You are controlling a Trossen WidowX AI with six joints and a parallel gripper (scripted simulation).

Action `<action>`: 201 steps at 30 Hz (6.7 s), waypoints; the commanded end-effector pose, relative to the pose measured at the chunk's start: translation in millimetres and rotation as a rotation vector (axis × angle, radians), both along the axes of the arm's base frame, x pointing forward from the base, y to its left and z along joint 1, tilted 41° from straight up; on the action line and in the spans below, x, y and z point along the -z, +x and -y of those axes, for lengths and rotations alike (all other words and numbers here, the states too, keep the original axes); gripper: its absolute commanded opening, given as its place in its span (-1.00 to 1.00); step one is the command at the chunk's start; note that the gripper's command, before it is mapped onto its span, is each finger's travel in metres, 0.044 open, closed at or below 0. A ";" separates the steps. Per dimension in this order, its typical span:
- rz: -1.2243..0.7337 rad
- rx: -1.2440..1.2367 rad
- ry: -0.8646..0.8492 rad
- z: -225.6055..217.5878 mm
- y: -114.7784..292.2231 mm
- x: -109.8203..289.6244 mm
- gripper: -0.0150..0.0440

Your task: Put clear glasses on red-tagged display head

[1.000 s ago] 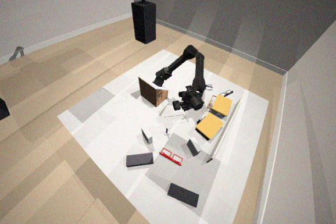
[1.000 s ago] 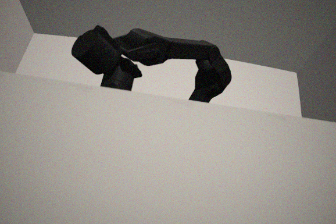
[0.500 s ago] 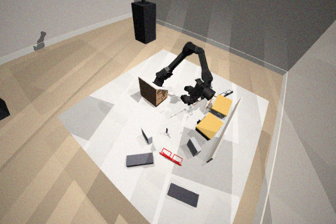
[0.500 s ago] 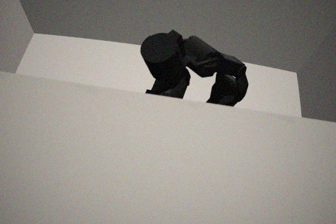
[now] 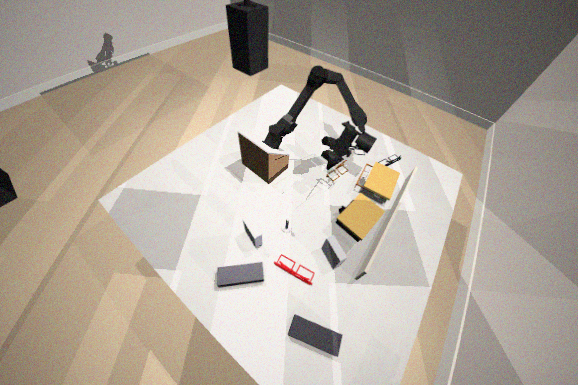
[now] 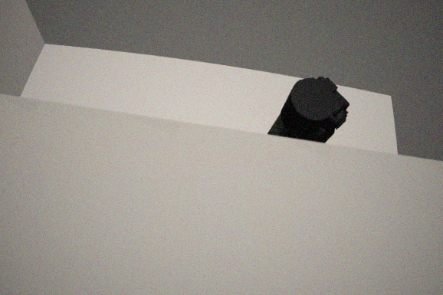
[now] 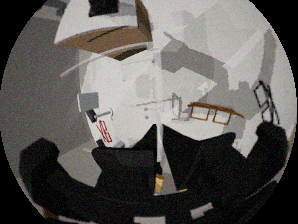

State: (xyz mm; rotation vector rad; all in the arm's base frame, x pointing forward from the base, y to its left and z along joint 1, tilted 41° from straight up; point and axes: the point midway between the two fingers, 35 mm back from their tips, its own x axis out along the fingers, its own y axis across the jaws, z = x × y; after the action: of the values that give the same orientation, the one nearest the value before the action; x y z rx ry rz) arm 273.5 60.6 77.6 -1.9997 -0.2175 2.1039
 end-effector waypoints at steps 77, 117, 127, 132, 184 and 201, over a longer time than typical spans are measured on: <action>0.822 -0.674 -0.312 -46.9 -134.1 -136.0 -0.49; 0.150 0.876 -0.062 -45.8 -95.5 -73.7 -0.49; -0.046 1.300 -0.035 -40.7 -85.3 -57.8 -0.49; -0.149 1.513 -0.027 -37.5 -80.3 -50.0 -0.49; -1.555 3.607 -0.388 18.3 -36.9 19.1 -0.49; -2.282 3.944 -1.015 42.7 -28.0 35.5 -0.49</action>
State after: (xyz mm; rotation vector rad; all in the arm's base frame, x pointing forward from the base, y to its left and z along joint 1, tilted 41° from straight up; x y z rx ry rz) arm 244.7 20.5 44.9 -2.5524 -2.5440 1.1678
